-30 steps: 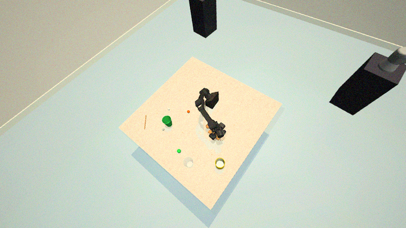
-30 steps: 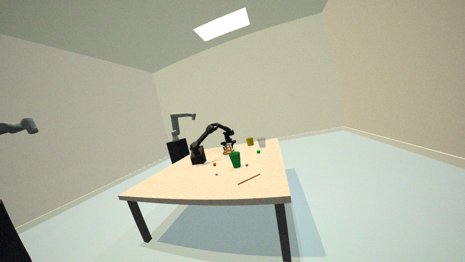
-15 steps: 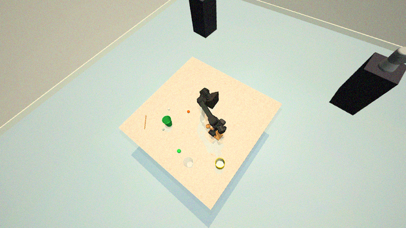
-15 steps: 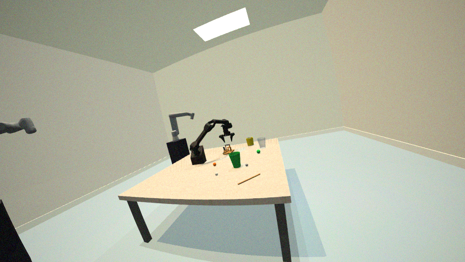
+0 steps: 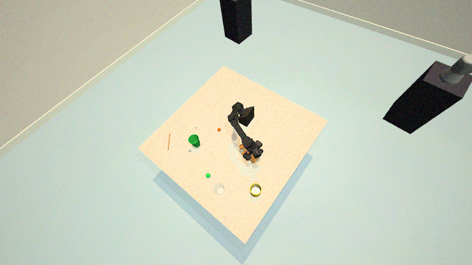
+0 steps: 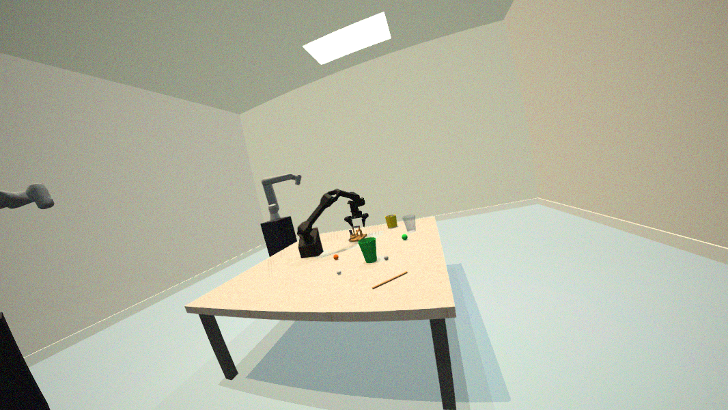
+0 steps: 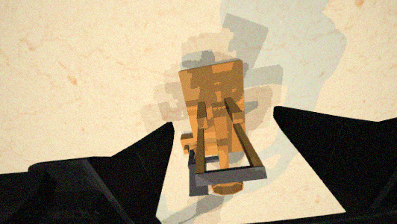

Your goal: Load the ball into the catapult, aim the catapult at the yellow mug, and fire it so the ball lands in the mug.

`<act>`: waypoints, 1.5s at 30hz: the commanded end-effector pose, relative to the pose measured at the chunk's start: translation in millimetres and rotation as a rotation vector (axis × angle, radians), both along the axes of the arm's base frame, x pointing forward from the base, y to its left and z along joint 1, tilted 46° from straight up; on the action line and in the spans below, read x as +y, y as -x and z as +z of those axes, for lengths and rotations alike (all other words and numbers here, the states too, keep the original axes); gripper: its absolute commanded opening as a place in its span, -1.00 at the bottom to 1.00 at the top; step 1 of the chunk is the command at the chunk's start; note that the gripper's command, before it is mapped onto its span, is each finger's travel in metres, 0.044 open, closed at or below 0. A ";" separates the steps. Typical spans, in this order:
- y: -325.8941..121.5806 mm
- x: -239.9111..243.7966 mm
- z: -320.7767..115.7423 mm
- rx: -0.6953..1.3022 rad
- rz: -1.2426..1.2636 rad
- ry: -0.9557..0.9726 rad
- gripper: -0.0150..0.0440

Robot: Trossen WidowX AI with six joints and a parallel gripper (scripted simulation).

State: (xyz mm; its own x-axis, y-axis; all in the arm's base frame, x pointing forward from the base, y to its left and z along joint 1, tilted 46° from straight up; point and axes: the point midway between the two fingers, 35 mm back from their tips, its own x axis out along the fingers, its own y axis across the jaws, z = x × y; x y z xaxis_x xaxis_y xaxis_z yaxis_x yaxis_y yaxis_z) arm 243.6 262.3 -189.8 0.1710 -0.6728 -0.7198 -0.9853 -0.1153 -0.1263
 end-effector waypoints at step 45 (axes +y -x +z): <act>-9.6 -33.3 -33.7 -0.002 0.000 0.000 0.11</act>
State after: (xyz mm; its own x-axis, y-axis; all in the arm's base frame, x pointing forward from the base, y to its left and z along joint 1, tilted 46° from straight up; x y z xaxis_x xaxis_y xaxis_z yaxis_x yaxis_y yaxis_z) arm 252.7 228.7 -223.8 0.1705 -0.6733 -0.7194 -0.9853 -0.1146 -0.1263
